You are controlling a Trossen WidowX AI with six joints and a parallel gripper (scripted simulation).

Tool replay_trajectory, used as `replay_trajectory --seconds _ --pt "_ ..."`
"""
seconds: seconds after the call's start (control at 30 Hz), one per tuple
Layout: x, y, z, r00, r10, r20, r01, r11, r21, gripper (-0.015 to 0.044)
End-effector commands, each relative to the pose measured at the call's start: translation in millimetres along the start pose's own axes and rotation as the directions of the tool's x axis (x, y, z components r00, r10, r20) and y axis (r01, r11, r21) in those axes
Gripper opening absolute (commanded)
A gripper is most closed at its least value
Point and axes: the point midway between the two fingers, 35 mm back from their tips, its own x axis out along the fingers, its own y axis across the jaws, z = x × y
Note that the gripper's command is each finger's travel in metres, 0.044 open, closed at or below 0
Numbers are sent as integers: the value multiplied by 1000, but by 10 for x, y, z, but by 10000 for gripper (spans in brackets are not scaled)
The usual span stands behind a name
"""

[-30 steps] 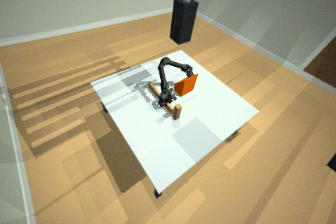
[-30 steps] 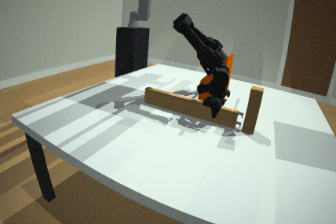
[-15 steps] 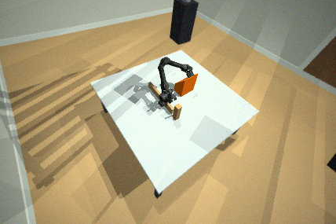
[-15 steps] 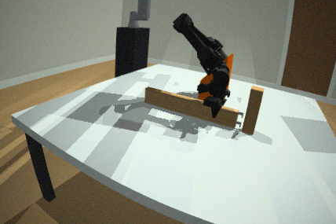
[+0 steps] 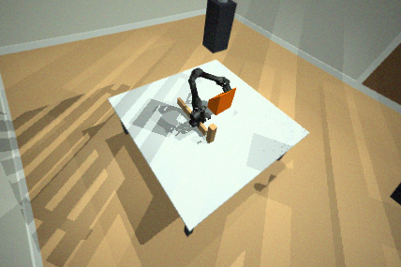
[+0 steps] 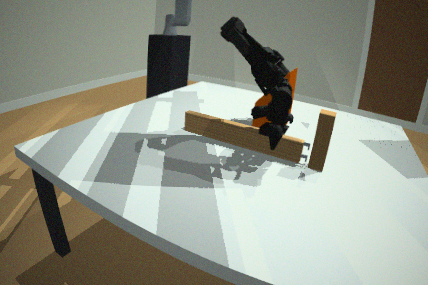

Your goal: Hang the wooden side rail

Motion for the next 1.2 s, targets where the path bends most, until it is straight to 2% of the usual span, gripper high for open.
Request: replay_trajectory --seconds 0.0,1.17 --pt "-23 7 -4 1000 3 0 -3 1000 7 0" --pt "-82 7 -5 1000 3 0 -3 1000 7 0"
